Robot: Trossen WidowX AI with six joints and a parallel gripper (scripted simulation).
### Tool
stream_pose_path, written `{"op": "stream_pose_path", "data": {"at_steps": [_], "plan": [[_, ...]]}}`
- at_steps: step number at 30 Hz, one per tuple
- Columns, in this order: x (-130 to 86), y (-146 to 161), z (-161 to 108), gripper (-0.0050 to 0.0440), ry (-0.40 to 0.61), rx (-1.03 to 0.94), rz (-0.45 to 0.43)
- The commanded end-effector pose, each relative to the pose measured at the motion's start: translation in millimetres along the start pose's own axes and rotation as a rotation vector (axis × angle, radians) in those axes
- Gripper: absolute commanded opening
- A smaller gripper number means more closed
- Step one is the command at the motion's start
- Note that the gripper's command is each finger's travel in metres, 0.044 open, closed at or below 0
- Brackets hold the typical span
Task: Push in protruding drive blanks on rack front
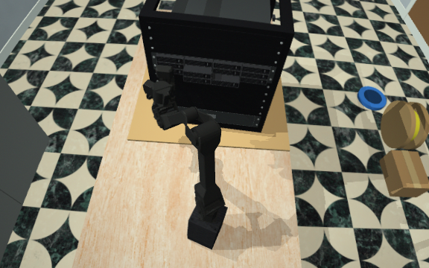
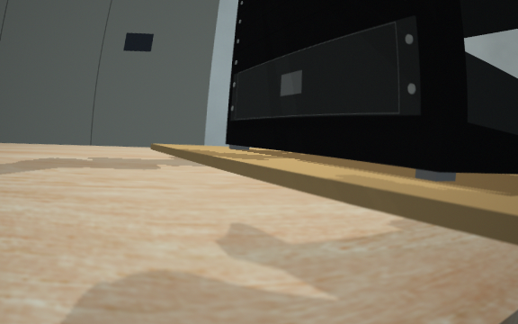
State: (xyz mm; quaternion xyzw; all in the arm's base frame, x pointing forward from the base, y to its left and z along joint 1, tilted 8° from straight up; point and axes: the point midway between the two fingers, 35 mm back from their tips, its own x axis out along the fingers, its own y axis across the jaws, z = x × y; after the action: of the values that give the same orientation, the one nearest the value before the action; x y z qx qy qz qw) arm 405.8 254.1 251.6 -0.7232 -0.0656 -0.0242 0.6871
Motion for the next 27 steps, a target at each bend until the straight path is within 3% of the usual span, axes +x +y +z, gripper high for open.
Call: {"op": "stream_pose_path", "data": {"at_steps": [1, 10, 17, 27], "plan": [[4.9, -6.0, 0.8, -0.0050, -0.001, 0.014, -0.013], [-14.3, -5.8, 0.7, -0.0050, -0.001, 0.014, -0.013], [-52.4, -5.3, 0.5, -0.0050, -0.001, 0.014, -0.013], [-55.1, -5.3, 0.4, -0.0050, -0.001, 0.014, -0.013]]}}
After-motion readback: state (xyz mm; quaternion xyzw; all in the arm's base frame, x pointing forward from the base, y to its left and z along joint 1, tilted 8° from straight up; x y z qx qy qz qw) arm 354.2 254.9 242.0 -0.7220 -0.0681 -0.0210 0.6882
